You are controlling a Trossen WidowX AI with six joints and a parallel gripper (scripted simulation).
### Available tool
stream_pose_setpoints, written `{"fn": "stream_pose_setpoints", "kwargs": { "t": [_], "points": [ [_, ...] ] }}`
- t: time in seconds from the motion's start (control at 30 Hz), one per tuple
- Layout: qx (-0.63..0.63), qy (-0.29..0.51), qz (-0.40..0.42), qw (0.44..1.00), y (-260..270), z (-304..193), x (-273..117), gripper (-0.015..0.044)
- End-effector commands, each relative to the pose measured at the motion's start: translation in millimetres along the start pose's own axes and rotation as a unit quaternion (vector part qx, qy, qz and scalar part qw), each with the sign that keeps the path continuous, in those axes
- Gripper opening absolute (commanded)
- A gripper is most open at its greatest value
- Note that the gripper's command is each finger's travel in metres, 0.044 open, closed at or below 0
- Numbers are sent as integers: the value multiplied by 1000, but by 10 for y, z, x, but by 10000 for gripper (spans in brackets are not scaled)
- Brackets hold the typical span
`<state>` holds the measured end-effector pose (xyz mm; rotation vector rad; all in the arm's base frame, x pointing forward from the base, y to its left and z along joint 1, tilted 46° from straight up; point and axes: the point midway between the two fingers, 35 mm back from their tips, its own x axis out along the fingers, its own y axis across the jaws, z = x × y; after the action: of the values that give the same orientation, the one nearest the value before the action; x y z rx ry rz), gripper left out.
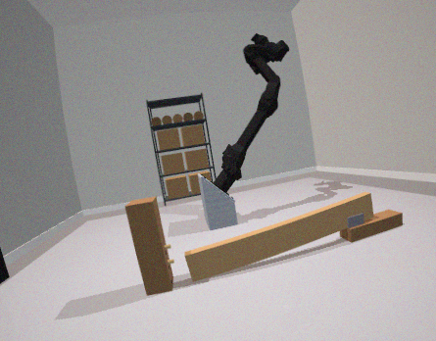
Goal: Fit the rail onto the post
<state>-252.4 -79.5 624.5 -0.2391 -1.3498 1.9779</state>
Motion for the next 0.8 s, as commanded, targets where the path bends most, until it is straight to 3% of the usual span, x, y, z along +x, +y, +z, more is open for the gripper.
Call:
{"fn": "stream_pose_setpoints", "kwargs": {
  "t": [0.0, 0.33, 0.77],
  "points": [
    [0, -2, -2, 1000, -5, 7, -5, 426],
    [-71, -150, -69, 984, 117, 764, -578, 440],
    [-141, -382, -113, 906, 515, 1604, -1900, 440]
  ]
}}
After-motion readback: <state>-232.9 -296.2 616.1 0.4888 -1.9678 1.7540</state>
